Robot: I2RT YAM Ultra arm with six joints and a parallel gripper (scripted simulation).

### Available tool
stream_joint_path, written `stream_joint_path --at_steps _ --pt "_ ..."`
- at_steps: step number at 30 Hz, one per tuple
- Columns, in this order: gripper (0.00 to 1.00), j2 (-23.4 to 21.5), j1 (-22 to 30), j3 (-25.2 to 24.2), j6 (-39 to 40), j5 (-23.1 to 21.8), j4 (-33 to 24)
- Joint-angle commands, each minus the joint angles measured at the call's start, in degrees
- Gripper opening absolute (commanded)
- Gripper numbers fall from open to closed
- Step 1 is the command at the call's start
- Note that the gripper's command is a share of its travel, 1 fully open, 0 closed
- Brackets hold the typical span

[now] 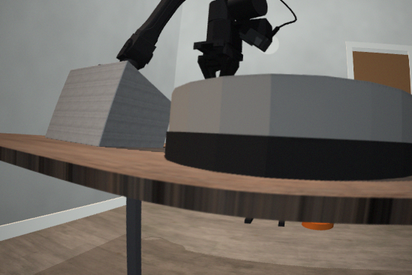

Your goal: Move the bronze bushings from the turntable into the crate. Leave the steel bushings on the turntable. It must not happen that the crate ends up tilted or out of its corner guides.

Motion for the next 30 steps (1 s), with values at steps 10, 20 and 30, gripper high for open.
stream_joint_path --at_steps 10,20,30 --pt "0.13 -1.80 -0.89 1.29 0.16 -0.26 0.35" --pt "0.13 -1.76 -0.91 1.74 0.09 -0.26 -0.80" --pt "0.13 -1.71 -0.94 1.83 -0.05 -0.24 -0.96"
